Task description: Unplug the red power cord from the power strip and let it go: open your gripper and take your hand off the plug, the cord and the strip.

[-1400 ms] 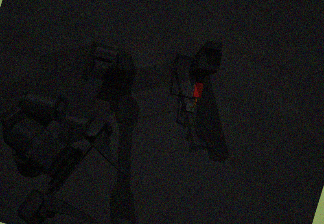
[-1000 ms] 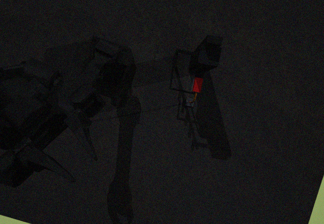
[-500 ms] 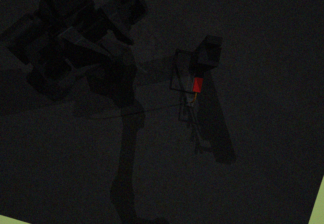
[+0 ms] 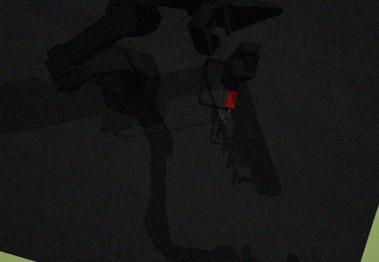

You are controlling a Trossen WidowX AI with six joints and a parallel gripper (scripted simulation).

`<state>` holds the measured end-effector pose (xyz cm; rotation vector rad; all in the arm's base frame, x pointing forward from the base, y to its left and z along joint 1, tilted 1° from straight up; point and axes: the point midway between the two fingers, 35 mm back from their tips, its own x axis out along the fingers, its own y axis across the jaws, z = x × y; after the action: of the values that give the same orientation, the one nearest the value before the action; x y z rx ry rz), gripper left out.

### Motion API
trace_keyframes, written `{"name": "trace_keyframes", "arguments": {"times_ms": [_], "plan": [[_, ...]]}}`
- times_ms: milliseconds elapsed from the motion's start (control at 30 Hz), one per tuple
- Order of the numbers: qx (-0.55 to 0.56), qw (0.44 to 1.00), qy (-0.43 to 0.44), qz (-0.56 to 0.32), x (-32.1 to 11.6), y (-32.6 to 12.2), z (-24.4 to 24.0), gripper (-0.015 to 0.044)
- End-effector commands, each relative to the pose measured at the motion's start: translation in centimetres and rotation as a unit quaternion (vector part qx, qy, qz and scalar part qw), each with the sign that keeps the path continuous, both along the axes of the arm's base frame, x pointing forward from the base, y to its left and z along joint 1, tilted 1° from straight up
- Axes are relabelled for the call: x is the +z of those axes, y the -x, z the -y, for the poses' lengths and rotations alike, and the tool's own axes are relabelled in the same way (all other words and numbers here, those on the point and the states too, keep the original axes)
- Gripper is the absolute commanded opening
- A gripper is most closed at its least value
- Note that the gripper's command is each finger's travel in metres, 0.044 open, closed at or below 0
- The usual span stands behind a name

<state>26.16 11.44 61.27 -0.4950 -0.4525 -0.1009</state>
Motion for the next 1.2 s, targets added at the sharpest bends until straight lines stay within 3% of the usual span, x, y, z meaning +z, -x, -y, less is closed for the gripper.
{"name": "trace_keyframes", "arguments": {"times_ms": [0,333,600,867,1100,1167], "plan": [[0.025,0.995,-0.024,-0.093,-5.3,-5.2,-1.3,0.0160],[0.015,0.937,-0.165,-0.308,-18.3,-13.0,1.0,0.0160],[-0.073,0.814,-0.347,-0.459,-29.8,-15.1,6.1,0.0160],[-0.232,0.602,-0.550,-0.530,-40.1,-12.3,12.0,0.0160],[-0.411,0.339,-0.692,-0.487,-46.7,-6.4,16.1,0.0160],[-0.441,0.292,-0.706,-0.471,-47.4,-5.3,16.6,0.0160]]}}
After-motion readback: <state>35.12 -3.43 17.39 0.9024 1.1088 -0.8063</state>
